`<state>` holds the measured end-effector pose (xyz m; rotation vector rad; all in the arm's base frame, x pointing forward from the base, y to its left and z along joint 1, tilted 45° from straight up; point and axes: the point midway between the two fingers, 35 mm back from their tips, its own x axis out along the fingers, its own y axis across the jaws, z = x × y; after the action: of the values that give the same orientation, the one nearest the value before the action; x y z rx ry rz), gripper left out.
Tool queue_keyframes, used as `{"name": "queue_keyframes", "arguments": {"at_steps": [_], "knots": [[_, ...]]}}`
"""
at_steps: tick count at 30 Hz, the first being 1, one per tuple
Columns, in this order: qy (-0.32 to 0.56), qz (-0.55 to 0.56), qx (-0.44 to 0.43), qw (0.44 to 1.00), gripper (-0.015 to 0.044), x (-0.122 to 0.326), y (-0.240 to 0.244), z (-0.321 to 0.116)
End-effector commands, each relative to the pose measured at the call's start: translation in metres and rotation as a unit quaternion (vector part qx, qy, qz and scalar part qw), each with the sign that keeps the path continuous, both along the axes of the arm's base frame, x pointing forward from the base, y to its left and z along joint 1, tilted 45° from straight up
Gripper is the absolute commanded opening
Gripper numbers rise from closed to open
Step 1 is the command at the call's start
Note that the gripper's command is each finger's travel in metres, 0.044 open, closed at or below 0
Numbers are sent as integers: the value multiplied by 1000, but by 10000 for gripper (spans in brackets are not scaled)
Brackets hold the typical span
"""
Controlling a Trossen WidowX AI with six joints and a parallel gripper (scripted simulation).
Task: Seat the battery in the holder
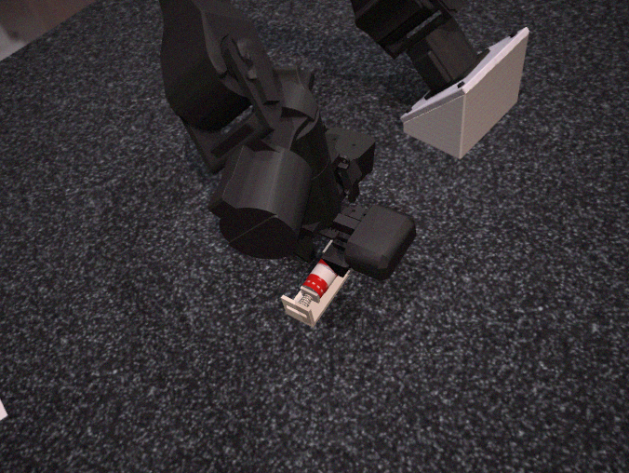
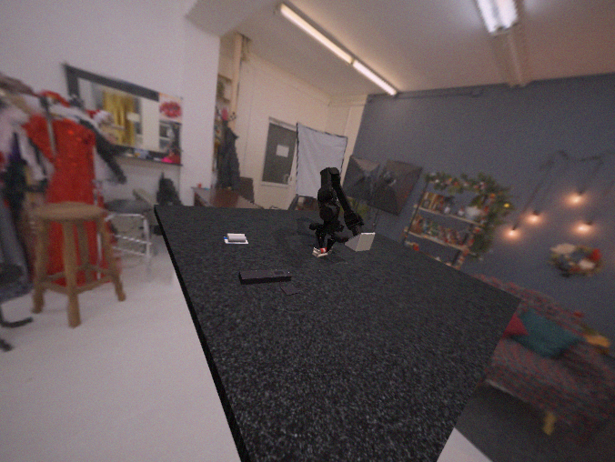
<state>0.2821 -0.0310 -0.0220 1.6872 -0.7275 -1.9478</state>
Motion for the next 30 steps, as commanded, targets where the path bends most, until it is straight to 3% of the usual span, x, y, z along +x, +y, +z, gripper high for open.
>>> {"name": "queue_keyframes", "arguments": {"at_steps": [1,9,30], "knots": [[0,0,1,1000,234,1,3,3],[0,-4,3,1000,440,9,48,50],[0,-4,3,1000,440,11,52,53]]}}
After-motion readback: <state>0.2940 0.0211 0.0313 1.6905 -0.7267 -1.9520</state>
